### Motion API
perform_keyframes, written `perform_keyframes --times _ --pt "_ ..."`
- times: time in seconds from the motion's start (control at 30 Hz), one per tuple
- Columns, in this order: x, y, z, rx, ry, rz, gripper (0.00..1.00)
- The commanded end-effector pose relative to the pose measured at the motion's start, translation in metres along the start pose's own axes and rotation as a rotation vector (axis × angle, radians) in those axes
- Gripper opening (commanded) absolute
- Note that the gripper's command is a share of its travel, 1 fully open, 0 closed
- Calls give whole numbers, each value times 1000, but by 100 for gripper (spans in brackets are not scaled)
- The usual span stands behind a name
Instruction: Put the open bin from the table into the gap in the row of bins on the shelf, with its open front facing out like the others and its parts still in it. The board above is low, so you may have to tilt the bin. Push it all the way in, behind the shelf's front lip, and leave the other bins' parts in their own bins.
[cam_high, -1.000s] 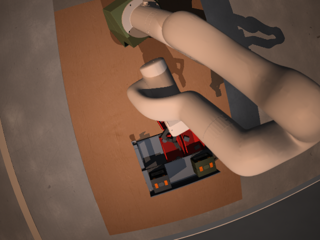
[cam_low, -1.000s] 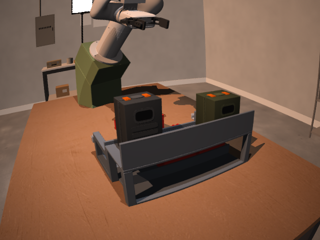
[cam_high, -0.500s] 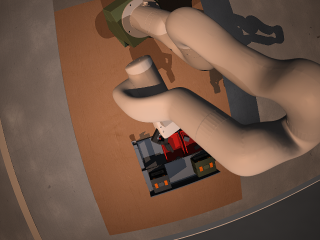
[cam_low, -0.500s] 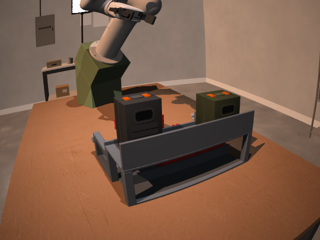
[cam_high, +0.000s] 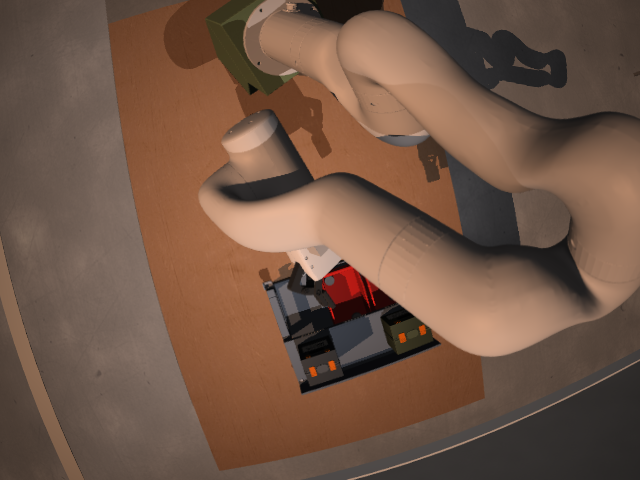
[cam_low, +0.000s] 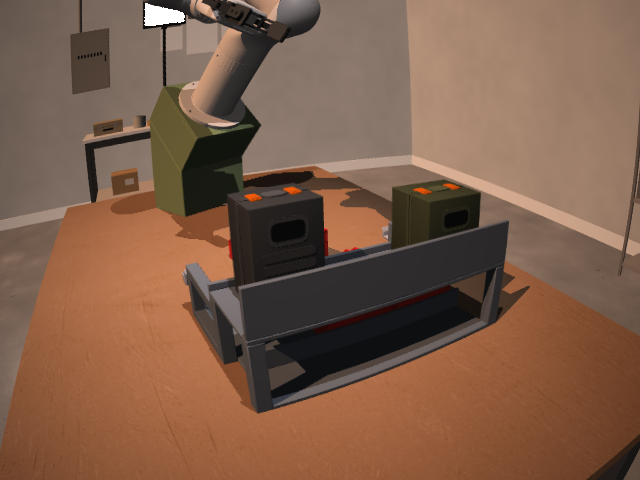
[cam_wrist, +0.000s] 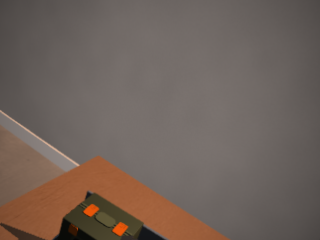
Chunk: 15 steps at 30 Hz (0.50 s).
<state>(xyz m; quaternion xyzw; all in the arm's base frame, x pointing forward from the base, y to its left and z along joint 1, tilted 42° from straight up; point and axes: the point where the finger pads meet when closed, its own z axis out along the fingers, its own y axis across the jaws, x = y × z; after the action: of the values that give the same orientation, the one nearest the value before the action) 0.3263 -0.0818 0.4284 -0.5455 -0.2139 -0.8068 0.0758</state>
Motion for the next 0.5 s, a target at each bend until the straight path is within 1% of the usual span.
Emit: perform_keyframes --times 0.0,0.33,0.47 --pt "2 27 -26 49 -33 -166 100" --pt "2 27 -26 49 -33 -166 100" --pt "4 53 -51 94 -78 -357 100"
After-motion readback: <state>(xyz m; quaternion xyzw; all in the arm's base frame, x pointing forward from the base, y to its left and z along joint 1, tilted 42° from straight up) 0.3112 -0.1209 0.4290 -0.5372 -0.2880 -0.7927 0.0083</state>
